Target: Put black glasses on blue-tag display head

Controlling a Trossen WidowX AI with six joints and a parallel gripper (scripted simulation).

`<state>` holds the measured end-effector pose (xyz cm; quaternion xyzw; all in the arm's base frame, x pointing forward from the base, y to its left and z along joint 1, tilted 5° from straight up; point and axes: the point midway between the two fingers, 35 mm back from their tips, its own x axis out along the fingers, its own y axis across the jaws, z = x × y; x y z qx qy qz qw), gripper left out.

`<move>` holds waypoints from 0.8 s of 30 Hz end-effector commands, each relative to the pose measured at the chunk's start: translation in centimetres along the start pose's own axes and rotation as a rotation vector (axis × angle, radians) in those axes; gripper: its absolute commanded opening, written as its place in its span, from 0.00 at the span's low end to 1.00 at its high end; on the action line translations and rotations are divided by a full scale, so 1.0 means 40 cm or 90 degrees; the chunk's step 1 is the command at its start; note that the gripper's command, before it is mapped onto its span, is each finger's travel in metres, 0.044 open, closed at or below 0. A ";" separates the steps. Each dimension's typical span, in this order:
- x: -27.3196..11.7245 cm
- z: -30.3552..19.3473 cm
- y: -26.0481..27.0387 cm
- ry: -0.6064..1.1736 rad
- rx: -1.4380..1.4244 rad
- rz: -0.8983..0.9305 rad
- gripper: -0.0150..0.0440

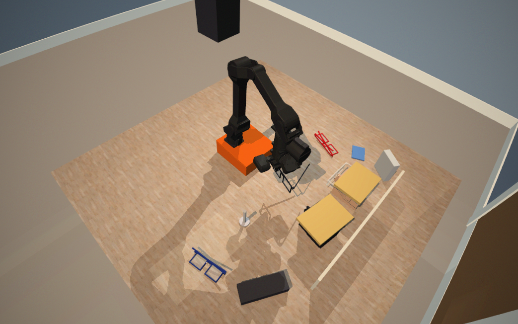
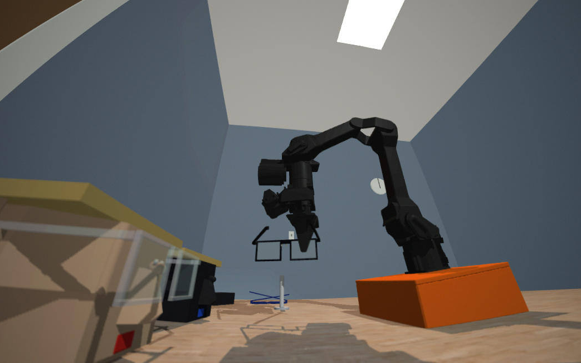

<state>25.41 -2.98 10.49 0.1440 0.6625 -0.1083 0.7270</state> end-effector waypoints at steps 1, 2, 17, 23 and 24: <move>-0.002 0.026 -0.042 0.001 -0.001 -0.002 0.25; -0.002 0.031 -0.052 0.001 -0.001 -0.002 0.25; -0.005 0.090 -0.227 0.002 -0.001 -0.008 0.25; -0.005 0.100 -0.304 0.002 -0.001 -0.009 0.25; -0.006 0.101 -0.317 0.002 -0.001 -0.009 0.25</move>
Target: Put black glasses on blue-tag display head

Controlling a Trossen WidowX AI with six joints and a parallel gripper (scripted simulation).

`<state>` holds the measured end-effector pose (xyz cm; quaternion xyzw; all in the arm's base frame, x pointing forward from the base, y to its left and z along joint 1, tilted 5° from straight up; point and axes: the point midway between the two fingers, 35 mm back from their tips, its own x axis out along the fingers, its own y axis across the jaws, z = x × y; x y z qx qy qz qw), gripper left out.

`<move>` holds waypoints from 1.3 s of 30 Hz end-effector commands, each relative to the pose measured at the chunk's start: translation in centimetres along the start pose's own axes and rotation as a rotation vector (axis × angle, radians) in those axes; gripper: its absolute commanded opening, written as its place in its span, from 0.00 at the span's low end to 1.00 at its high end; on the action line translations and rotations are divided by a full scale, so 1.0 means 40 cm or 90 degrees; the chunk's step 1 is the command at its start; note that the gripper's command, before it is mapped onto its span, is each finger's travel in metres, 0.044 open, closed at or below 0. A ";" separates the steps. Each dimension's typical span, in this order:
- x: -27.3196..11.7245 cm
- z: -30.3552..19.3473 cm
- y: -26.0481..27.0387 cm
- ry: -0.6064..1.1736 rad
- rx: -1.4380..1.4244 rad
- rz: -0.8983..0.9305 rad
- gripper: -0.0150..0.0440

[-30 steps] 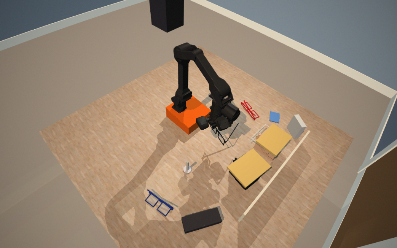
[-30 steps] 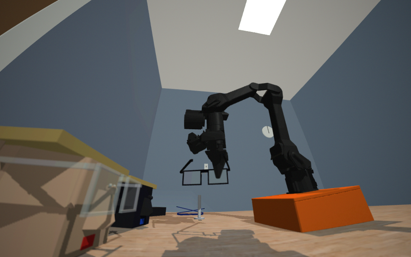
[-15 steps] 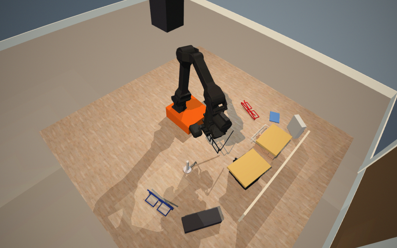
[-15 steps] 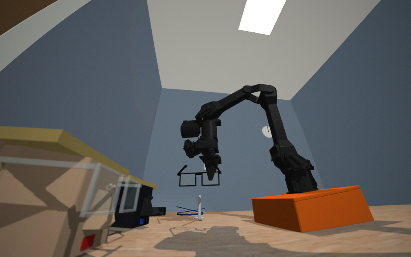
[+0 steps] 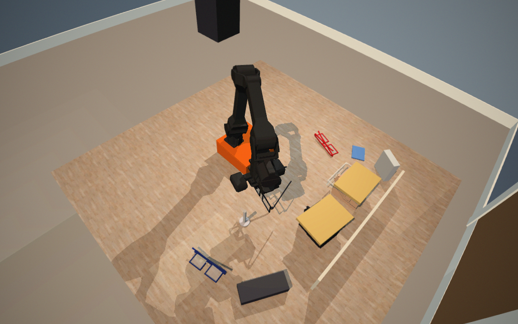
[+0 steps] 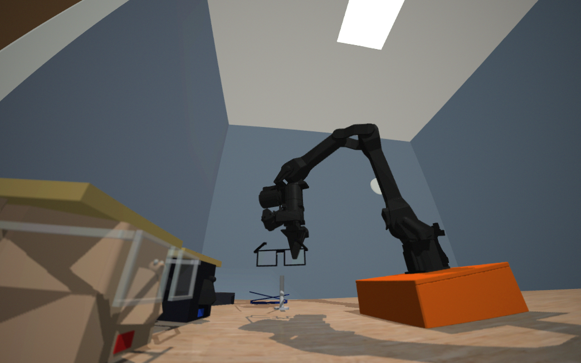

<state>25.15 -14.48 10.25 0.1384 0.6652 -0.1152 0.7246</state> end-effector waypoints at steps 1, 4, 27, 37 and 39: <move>0.000 0.007 -0.059 0.000 -0.002 0.002 0.25; 0.000 0.008 -0.099 0.000 -0.002 0.002 0.25; 0.010 -0.027 -0.313 -0.003 -0.002 0.000 0.25; 0.133 -0.026 -0.313 -0.003 -0.002 0.000 0.25; 0.151 -0.027 -0.312 -0.003 -0.002 0.000 0.25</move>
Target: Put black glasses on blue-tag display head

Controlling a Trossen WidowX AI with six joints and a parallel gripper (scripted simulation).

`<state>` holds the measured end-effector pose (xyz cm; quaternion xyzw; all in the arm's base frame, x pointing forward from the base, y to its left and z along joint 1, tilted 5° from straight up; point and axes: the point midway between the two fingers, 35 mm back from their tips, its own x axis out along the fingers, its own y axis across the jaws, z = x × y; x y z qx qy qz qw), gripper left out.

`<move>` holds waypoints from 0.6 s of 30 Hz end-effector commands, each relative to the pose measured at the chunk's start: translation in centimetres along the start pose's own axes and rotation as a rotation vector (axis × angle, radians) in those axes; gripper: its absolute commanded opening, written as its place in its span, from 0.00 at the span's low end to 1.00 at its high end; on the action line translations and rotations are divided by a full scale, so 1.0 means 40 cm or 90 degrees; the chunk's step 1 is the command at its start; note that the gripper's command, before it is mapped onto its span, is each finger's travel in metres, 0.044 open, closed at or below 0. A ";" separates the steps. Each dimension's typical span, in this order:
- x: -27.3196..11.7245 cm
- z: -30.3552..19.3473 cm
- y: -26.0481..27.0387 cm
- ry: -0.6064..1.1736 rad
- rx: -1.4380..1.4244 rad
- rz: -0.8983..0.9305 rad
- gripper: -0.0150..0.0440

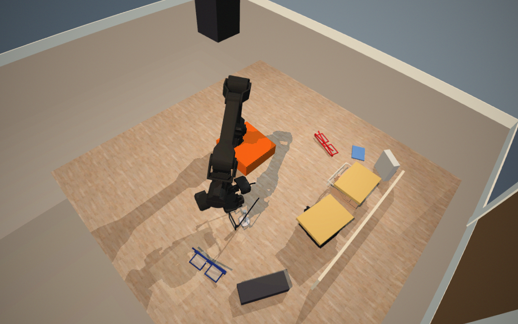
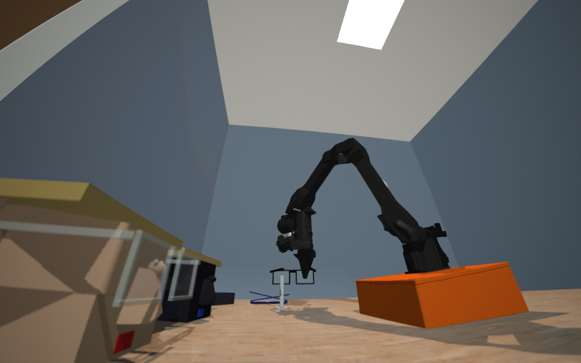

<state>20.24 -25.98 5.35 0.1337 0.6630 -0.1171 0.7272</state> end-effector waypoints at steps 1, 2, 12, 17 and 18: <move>0.047 -0.006 0.006 0.002 0.001 0.005 0.25; 0.047 -0.006 0.006 0.002 0.001 0.005 0.25; 0.048 -0.013 0.002 0.003 0.001 0.005 0.25; 0.048 -0.026 -0.006 0.003 0.001 0.005 0.25; 0.048 -0.026 -0.006 0.003 0.001 0.005 0.25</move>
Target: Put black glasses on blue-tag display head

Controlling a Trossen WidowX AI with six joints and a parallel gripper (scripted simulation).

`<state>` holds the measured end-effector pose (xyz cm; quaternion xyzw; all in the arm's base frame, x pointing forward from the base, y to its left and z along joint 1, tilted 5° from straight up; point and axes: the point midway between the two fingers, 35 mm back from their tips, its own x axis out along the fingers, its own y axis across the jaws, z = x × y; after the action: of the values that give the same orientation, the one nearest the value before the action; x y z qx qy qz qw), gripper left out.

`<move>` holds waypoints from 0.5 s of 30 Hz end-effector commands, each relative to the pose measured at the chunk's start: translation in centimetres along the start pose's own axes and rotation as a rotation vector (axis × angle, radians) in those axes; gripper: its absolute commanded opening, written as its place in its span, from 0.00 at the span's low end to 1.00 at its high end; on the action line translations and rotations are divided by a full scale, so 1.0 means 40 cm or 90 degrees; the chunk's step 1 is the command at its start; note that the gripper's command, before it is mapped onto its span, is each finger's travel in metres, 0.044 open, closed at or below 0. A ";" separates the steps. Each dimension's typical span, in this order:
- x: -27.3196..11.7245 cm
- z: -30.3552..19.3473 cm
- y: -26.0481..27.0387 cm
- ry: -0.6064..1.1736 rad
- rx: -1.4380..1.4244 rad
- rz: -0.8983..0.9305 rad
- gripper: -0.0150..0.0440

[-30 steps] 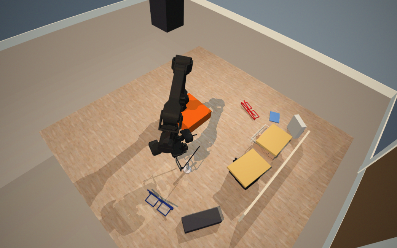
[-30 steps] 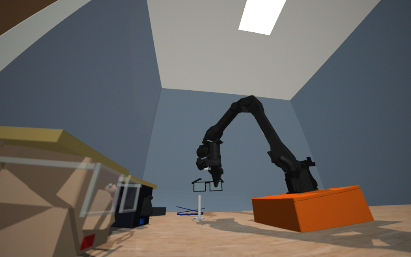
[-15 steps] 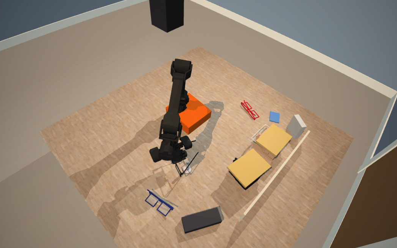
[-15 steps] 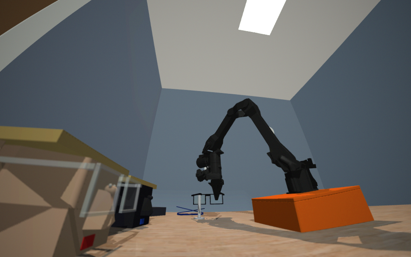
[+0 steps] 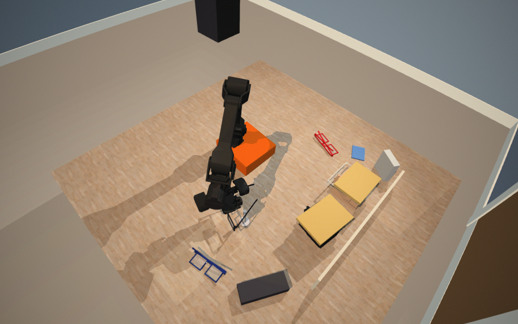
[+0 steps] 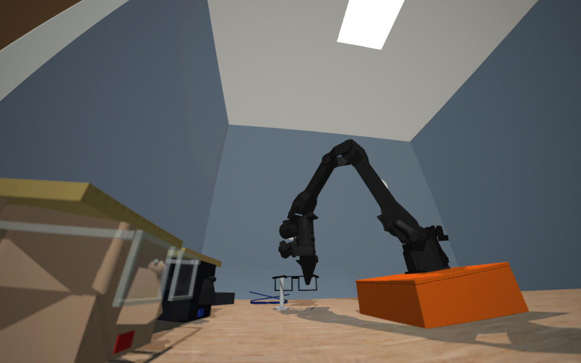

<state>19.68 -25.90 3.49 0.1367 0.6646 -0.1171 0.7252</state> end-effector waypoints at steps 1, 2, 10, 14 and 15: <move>0.003 -0.009 -0.002 -0.001 -0.002 0.003 0.25; 0.003 -0.009 -0.002 -0.001 -0.002 0.003 0.25; 0.003 -0.021 -0.010 0.000 -0.002 0.003 0.25; 0.003 -0.028 -0.014 0.000 -0.002 0.003 0.25; 0.003 -0.030 -0.015 0.000 -0.002 0.003 0.25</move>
<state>18.83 -26.06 3.40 0.1362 0.6637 -0.1161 0.7263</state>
